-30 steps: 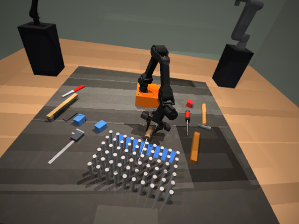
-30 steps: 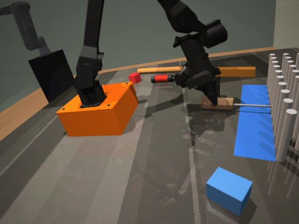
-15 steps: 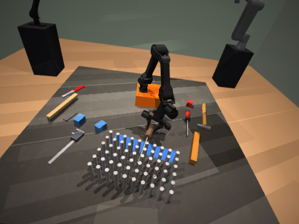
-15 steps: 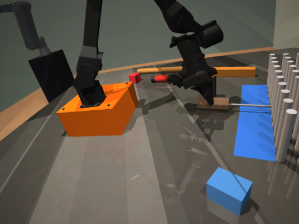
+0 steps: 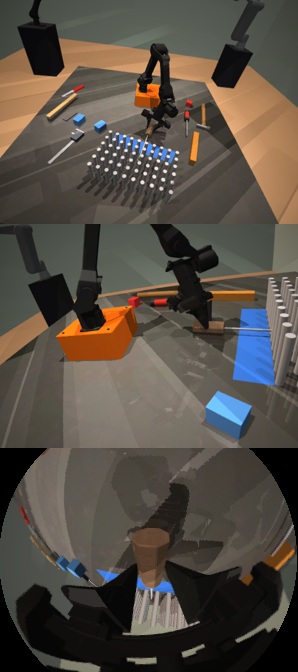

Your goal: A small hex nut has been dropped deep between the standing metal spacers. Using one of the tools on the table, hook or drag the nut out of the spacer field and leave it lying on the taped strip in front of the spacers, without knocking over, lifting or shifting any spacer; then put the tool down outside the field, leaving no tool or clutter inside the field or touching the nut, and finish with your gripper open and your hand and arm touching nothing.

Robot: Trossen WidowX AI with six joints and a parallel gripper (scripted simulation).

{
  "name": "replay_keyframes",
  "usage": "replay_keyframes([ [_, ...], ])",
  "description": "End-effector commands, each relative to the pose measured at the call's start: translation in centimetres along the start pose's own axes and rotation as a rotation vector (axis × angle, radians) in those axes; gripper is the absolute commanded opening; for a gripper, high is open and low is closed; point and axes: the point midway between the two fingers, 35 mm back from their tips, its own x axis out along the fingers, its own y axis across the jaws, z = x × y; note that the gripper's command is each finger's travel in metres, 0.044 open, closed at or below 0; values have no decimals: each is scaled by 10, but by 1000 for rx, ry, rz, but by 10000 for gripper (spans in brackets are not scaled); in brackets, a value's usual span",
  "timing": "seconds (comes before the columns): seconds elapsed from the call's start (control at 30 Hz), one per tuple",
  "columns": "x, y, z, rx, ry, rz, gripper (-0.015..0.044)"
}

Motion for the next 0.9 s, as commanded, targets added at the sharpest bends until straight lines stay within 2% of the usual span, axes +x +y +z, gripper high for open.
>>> replay_keyframes([
  [0.0, -2, 1, 5, 0, -3, -2, 0],
  [0.87, -10, 1, 24, 1, -7, -4, 0],
])
